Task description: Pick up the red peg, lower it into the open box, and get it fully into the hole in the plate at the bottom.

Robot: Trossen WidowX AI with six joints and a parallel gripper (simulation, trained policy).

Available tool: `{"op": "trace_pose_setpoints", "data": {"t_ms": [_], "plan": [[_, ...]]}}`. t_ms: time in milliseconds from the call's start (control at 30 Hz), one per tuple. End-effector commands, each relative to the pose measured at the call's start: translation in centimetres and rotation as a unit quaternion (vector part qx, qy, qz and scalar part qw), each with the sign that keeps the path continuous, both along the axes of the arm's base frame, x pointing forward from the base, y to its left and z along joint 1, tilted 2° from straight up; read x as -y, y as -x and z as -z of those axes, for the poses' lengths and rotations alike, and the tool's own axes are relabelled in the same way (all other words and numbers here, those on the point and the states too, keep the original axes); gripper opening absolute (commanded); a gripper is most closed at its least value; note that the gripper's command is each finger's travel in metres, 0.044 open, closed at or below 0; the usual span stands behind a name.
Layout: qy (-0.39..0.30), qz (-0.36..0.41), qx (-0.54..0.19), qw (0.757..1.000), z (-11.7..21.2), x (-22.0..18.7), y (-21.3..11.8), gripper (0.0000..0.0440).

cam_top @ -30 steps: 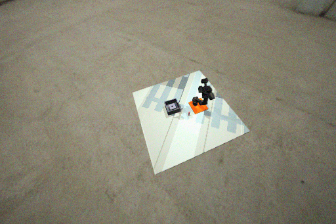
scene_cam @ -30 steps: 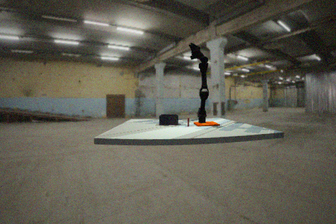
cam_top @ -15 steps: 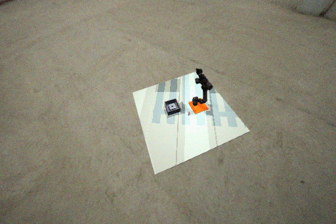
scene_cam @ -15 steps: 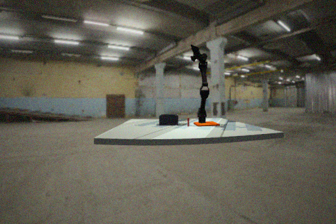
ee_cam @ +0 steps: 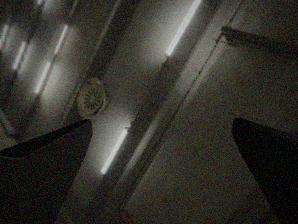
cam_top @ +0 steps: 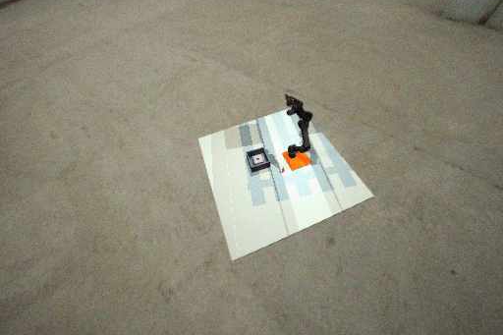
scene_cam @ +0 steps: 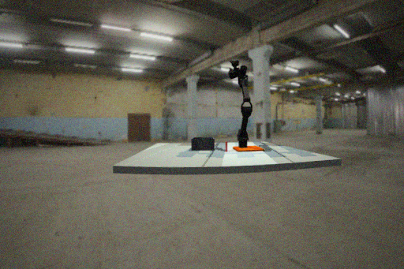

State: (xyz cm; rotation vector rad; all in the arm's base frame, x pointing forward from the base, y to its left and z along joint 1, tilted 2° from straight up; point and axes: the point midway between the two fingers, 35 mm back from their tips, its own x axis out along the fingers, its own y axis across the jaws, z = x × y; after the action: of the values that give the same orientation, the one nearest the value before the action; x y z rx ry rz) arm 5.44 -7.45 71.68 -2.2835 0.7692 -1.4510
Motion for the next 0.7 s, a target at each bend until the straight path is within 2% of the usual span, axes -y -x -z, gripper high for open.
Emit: {"op": "trace_pose_setpoints", "data": {"t_ms": [0, 333, 667], "plan": [[-0.066, -0.013, 0.038, 0.997, 1.8, 4.0, 1.2, 0.0440], [-0.207, -0.057, 0.122, 0.969, 6.5, 11.0, 2.1, 0.0440], [-0.345, -0.092, 0.197, 0.913, 12.6, 16.8, 1.4, 0.0440]]}}
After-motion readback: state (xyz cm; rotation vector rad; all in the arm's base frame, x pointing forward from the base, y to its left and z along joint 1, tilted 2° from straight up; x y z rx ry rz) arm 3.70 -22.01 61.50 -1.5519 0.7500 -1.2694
